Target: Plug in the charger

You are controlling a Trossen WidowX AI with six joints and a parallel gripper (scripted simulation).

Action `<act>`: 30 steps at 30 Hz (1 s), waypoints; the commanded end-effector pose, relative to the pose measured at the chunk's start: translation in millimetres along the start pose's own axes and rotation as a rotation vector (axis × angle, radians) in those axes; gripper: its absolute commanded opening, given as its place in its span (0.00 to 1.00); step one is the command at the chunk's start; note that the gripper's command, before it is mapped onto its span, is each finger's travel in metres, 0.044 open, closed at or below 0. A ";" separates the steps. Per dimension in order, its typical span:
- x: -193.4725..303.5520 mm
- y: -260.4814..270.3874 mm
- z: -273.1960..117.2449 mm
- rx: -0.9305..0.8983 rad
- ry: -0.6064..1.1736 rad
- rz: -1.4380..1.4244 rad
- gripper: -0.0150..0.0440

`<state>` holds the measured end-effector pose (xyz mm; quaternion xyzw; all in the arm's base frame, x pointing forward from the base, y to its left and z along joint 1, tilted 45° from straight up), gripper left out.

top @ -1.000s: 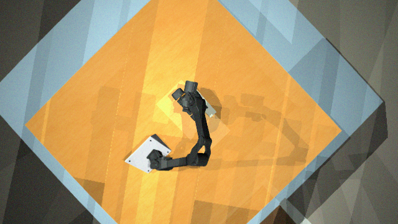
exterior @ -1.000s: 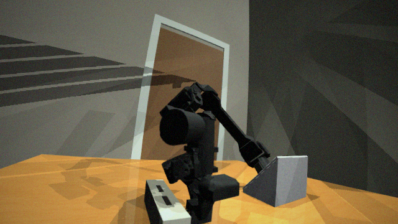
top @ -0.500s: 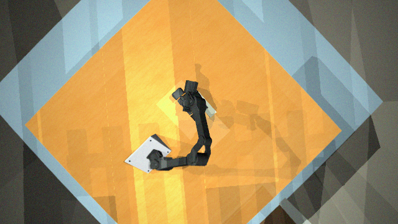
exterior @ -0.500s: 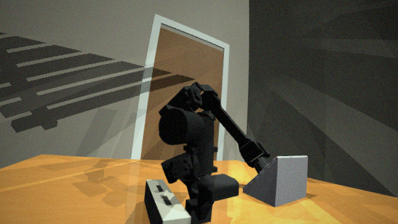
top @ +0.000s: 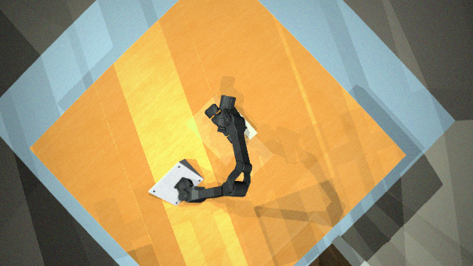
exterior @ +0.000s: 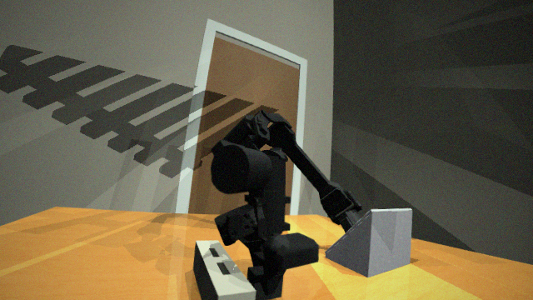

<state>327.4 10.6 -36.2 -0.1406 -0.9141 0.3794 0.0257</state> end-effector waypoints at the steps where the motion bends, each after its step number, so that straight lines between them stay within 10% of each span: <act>1: -1.8 0.5 -1.3 -0.005 -0.001 0.001 0.25; 30: -4.3 0.5 -1.4 -0.005 -0.001 0.001 0.25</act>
Point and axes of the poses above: the point midway between the two fingers, 35 mm back from their tips, its own z axis out along the fingers, its own y axis across the jaws, x = y × z, the point moved 2 cm from there along -z, back along the fingers, and after that the axes turned 5 degrees about z, right-handed, at the moved point
